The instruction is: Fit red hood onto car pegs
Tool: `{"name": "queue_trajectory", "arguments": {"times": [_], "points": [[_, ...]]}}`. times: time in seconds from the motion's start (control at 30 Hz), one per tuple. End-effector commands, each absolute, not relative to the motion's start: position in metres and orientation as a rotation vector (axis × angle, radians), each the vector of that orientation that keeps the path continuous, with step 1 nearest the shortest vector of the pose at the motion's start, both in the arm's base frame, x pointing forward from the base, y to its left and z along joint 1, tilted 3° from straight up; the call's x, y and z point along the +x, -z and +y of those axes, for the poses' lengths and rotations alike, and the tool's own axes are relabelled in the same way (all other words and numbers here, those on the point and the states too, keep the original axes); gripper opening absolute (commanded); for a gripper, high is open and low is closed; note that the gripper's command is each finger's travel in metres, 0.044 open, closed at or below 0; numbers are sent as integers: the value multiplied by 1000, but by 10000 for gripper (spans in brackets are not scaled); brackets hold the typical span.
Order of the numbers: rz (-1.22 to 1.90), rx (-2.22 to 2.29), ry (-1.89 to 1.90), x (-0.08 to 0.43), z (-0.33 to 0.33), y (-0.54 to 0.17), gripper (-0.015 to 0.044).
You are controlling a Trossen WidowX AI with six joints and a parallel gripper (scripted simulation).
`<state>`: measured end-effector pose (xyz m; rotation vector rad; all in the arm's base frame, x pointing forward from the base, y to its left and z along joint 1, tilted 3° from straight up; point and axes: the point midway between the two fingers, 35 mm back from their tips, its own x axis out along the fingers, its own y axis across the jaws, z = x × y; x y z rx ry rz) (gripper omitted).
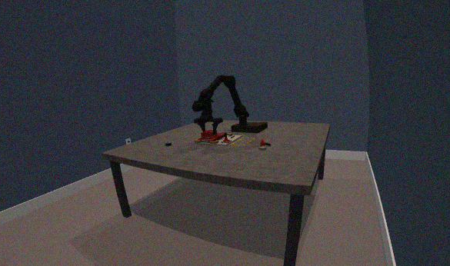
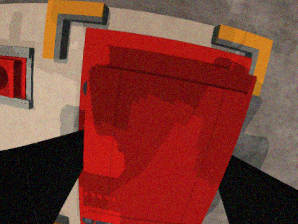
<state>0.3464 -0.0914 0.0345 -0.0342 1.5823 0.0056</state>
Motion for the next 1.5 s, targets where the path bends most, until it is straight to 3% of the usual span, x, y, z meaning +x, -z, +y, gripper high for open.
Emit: {"name": "queue_trajectory", "arguments": {"times": [0.0, 0.9, 1.47], "points": [[1583, -39, -7, 346, -92, -32, 0], [1582, -34, -6, 346, -91, -25, 0], [1583, -34, -6, 346, -91, -24, 440]]}}
